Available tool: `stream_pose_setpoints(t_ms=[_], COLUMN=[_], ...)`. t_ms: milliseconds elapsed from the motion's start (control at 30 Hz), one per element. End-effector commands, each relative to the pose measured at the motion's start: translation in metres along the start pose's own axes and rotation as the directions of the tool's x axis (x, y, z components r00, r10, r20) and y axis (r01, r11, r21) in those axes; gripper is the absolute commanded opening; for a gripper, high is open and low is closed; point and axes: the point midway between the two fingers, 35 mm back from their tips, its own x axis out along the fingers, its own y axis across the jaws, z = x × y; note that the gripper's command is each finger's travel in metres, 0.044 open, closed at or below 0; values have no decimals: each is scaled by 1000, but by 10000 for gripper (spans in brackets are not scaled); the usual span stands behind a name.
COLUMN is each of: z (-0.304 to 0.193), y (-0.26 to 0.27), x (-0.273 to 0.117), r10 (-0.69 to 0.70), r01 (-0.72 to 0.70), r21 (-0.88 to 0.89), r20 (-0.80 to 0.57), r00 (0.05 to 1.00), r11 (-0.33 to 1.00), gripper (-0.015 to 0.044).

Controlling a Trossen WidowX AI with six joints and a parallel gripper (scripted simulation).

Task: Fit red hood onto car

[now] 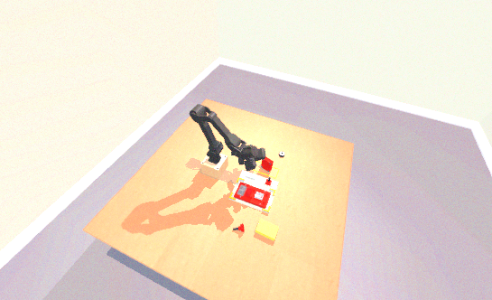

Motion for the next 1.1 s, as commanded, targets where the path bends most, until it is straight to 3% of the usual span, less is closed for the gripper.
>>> stream_pose_setpoints(t_ms=[0,267,567,800,1067], z=[0,-4,-9,-15,-25], y=[9,21,34,43,51], x=[6,15,27,36,48], r10=[-58,-150,-251,-326,-409], r01=[60,134,136,54,-131], r21=[-266,-667,-949,-991,-831], r20=[13,34,63,92,123], r00=[998,988,966,941,904], r11=[962,733,285,-122,-541], gripper=[0,0,0,0,0])
